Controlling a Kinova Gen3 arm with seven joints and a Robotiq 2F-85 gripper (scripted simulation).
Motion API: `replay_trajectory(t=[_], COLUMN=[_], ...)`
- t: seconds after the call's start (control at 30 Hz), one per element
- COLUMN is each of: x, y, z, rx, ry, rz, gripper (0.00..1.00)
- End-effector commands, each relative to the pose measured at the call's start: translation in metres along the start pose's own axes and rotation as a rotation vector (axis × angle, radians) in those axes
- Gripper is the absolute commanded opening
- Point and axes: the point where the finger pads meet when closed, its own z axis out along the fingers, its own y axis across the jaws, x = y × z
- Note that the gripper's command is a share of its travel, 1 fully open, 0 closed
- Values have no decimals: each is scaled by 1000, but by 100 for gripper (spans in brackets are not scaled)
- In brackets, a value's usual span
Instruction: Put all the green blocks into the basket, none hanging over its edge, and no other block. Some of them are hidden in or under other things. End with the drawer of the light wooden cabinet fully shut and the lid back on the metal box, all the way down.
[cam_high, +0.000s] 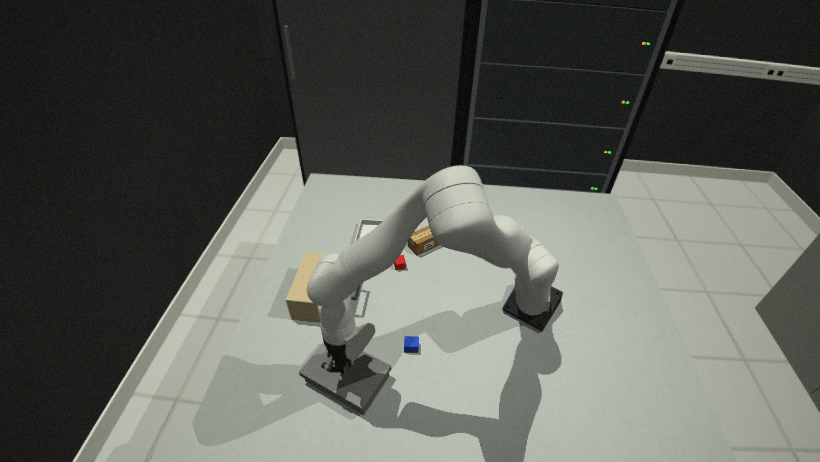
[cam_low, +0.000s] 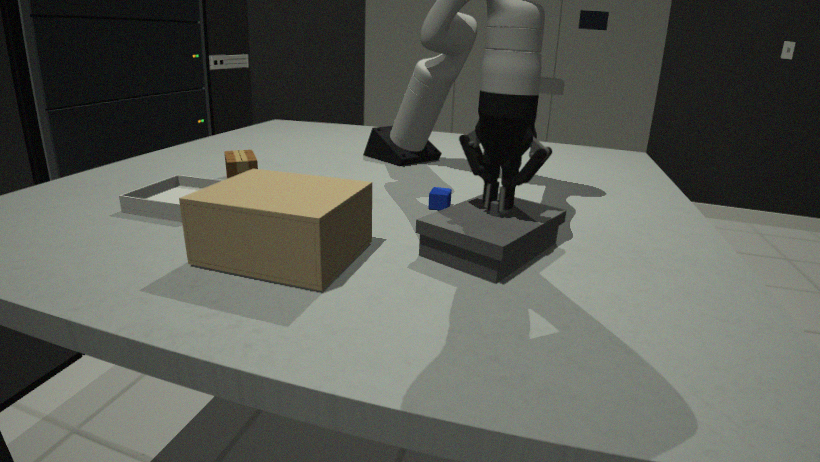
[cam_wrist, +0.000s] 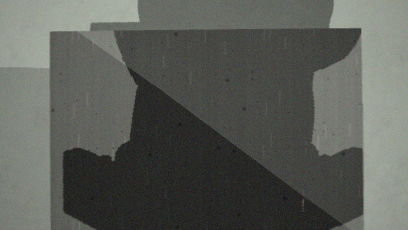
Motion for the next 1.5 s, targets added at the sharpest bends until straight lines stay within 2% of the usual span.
replay_trajectory(t=[0.0,0.2,0.6,1.1,1.17,1.47], x=[-2,-3,1,1,1,0], y=[1,2,1,0,0,0], z=[0,-4,-25,-77,-77,-101], rx=[-5,-7,-3,-2,-2,-2], ry=[-5,-7,4,3,3,3], rz=[1,0,0,0,0,0], gripper=[10,10,10,10,10,10])
